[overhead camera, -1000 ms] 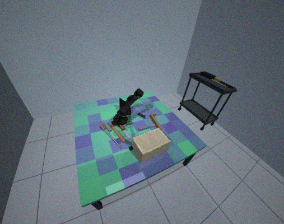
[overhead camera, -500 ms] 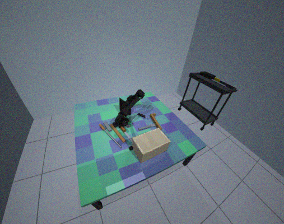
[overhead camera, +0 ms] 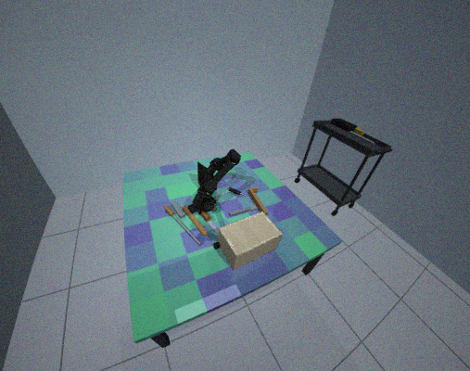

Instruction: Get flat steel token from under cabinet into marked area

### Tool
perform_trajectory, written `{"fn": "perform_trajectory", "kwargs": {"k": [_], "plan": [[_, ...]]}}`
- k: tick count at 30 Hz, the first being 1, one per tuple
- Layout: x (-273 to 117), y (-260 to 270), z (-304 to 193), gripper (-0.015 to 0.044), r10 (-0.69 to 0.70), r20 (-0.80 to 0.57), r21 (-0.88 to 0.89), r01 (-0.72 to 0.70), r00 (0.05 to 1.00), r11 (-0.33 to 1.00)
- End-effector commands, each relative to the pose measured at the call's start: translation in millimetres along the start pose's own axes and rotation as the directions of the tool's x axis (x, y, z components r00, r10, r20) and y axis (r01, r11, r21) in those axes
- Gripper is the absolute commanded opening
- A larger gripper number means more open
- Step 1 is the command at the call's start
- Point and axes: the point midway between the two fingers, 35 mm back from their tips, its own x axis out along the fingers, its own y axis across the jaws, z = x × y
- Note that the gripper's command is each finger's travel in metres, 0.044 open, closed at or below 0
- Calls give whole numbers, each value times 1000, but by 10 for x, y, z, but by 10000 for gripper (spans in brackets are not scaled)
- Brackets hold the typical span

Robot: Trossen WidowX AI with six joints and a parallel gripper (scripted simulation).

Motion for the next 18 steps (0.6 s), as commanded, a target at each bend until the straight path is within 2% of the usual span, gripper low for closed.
{"fn": "perform_trajectory", "kwargs": {"k": [1,18], "plan": [[-2,-4,81,0,0,5,-2,0,1000,1000],[-4,-3,330,0,1,6,-2,-1,1000,1000]]}}
